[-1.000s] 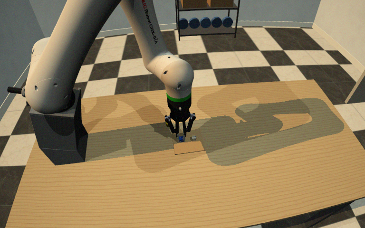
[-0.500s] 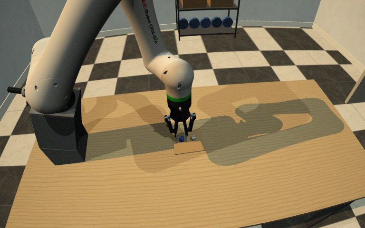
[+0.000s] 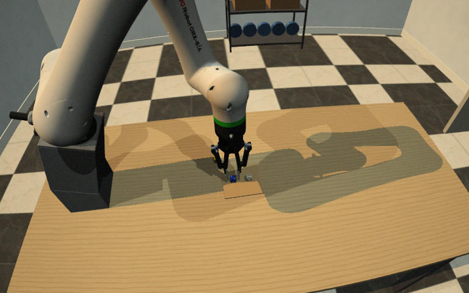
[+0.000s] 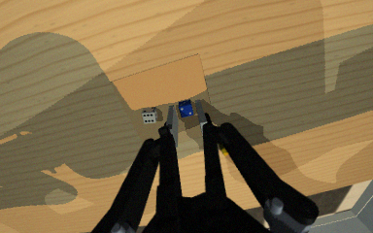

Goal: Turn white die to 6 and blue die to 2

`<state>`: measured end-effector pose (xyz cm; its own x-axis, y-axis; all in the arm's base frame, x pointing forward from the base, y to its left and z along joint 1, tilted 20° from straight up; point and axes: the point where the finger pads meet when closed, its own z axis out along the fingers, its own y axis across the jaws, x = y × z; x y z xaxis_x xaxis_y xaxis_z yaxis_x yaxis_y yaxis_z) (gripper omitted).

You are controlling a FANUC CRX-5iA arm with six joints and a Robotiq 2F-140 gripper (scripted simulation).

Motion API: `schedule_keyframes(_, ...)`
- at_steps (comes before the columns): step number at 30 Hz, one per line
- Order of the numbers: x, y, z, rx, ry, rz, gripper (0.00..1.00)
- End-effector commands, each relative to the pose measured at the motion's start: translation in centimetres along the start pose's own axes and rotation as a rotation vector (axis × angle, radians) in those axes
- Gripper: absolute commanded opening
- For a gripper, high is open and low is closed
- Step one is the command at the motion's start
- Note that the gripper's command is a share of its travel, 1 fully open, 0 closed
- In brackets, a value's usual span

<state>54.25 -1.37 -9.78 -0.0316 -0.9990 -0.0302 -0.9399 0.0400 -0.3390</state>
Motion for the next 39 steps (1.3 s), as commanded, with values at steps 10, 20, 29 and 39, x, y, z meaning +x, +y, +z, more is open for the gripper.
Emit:
schedule_keyframes(10, 0.0, 0.0, -5.2, -0.001, -0.001, 0.0, 0.21)
schedule_keyframes(20, 0.0, 0.0, -7.5, -0.001, -0.001, 0.0, 0.21)
schedule_keyframes(29, 0.0, 0.0, -7.6, -0.001, -0.001, 0.0, 1.0)
schedule_keyframes(39, 0.0, 0.0, -7.6, -0.001, -0.001, 0.0, 1.0)
